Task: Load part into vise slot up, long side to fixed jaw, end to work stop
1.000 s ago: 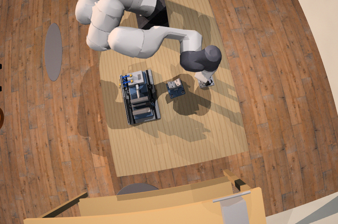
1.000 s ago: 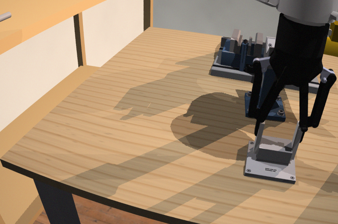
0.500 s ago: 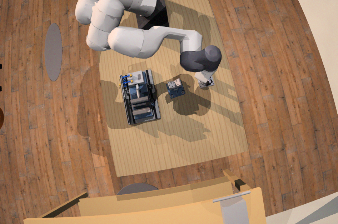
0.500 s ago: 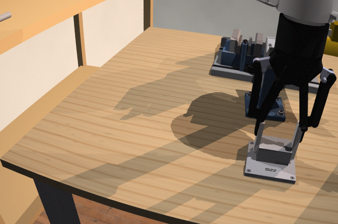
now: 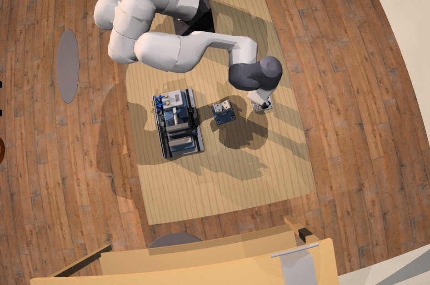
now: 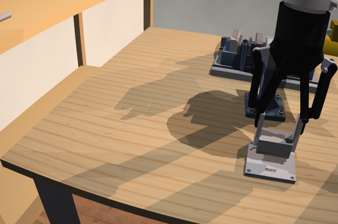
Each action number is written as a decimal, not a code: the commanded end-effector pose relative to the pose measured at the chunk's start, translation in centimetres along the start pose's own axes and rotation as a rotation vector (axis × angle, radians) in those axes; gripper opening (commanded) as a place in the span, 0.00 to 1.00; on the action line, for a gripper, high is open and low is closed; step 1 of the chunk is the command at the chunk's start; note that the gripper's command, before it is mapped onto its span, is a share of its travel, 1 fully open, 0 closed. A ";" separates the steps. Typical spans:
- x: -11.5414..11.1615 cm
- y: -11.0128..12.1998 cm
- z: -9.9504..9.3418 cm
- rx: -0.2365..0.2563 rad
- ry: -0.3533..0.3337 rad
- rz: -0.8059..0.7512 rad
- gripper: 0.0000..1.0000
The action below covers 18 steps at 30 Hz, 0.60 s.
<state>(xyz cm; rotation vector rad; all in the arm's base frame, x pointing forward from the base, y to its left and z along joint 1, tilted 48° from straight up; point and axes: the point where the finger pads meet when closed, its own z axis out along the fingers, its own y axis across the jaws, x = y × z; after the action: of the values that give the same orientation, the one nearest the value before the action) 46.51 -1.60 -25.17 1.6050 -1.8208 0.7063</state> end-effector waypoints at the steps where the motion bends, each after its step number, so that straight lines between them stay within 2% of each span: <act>1: -0.1 0.2 -1.1 -0.002 0.002 -0.003 0.00; 7: -0.1 0.2 -2.2 -0.002 0.002 -0.003 0.00; 18: -0.1 0.2 -6.3 -0.002 0.002 -0.003 0.00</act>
<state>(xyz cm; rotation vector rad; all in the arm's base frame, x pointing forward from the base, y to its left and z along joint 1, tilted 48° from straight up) 47.12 2.31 -21.88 1.6044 -1.8338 0.7097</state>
